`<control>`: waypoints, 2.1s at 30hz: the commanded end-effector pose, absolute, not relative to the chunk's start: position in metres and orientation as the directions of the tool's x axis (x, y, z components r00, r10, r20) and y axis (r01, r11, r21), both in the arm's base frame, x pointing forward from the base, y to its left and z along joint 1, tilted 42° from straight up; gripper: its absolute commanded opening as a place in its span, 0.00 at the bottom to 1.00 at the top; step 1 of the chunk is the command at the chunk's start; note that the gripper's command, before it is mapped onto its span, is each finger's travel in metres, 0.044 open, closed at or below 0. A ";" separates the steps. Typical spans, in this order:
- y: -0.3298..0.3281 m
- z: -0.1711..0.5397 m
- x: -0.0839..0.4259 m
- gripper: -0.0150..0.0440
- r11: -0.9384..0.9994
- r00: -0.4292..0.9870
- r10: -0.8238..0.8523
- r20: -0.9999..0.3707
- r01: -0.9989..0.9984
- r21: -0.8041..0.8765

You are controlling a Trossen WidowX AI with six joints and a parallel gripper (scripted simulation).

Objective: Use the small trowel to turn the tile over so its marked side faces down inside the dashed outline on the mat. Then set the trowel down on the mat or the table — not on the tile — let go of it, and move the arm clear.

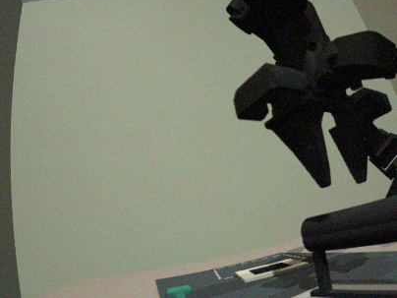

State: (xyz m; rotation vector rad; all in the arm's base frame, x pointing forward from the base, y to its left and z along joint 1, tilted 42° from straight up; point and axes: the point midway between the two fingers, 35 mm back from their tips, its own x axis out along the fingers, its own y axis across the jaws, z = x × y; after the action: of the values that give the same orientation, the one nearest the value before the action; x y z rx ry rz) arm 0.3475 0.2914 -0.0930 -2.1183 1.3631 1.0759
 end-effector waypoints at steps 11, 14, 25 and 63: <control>0.288 -0.093 0.348 0.71 -0.185 0.217 -0.589 -0.778 -0.974 -0.132; 0.288 -0.094 0.348 0.71 -0.102 0.218 -0.589 -0.778 -0.975 -0.196; 0.289 -0.094 0.348 0.71 0.205 0.219 -0.589 -0.778 -0.891 -0.405; 0.289 -0.094 0.348 0.71 0.809 0.223 -0.588 -0.777 0.169 -0.564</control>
State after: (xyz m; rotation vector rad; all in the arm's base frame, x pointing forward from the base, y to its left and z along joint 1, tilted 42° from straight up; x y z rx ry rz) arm 0.3483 0.2892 -0.0931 -0.4926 1.2778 -0.4744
